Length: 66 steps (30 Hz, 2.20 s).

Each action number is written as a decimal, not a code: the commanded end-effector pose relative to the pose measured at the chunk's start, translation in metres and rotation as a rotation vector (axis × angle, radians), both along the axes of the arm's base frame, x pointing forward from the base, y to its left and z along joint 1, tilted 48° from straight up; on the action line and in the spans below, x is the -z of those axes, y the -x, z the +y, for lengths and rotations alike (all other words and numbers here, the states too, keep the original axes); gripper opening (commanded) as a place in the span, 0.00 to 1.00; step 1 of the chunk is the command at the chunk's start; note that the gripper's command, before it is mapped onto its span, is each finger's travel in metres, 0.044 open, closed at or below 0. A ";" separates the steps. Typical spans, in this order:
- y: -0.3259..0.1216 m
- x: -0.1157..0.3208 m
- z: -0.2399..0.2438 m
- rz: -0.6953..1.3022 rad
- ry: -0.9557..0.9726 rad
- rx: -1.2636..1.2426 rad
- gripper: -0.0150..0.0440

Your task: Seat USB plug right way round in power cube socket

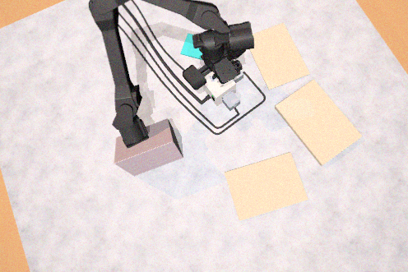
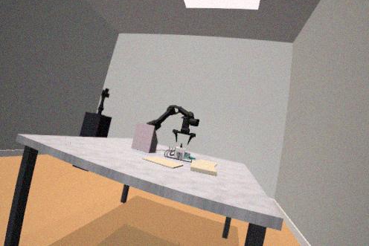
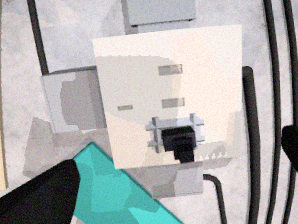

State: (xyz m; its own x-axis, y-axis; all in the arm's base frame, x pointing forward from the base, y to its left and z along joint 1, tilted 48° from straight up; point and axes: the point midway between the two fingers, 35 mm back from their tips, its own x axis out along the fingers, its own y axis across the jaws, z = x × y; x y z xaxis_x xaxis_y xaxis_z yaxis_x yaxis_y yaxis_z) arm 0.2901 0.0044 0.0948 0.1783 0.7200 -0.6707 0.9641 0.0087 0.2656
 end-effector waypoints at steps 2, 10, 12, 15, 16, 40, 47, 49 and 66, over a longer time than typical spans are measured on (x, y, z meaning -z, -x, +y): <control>0.002 0.003 0.004 0.009 -0.007 0.002 1.00; 0.000 0.002 0.002 0.002 -0.001 -0.001 0.87; 0.000 0.002 0.002 0.002 -0.001 -0.001 0.78; 0.000 0.002 0.002 0.002 -0.001 -0.001 0.64; 0.000 0.002 0.002 0.002 -0.001 -0.001 0.60; 0.000 0.002 0.002 0.002 -0.001 -0.001 0.25; 0.001 0.000 0.000 0.003 -0.001 -0.001 0.25; 0.001 -0.001 -0.001 0.003 -0.001 -0.001 0.25; 0.003 -0.008 -0.009 0.003 -0.001 -0.001 0.25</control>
